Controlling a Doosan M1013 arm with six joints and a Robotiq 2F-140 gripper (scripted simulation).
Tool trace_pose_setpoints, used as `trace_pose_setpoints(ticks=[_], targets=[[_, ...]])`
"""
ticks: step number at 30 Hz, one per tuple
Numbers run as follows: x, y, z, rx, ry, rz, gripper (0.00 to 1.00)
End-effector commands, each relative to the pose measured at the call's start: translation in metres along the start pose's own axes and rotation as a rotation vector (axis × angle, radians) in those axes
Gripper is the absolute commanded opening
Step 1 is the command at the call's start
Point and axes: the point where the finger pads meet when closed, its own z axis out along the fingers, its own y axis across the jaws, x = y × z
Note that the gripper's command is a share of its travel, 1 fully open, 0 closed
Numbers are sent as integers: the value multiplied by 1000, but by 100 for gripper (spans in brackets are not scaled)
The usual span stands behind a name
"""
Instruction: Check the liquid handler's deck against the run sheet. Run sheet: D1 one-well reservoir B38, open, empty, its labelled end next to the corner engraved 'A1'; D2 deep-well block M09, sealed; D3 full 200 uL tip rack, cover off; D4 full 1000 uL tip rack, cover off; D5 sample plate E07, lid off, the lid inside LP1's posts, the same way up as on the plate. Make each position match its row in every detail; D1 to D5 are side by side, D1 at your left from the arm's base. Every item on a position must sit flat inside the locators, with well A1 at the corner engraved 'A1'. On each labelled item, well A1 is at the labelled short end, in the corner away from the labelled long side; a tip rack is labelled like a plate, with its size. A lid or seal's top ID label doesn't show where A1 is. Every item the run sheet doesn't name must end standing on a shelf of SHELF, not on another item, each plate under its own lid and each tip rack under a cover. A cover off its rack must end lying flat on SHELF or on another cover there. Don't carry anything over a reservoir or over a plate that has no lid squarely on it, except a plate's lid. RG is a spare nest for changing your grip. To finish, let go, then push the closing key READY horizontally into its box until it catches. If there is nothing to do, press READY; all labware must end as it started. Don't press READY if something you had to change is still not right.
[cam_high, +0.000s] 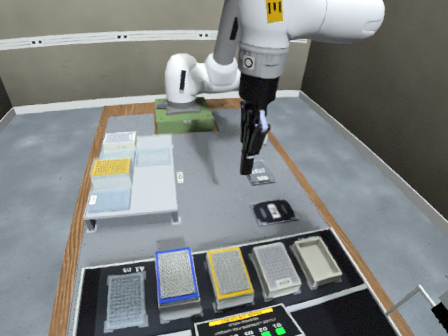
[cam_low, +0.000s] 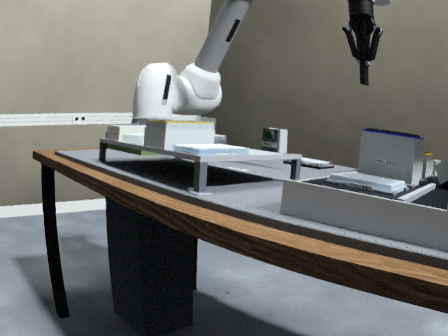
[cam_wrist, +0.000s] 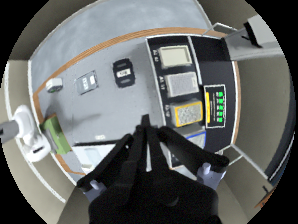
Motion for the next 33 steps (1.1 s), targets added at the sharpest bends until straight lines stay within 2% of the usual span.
trace_pose_setpoints(ticks=[1, 27, 33], targets=[[4, 3, -2, -5, 4, -1, 10], [4, 3, -2, -5, 4, -1, 10], [35, 2, -1, 0, 4, 1, 10]])
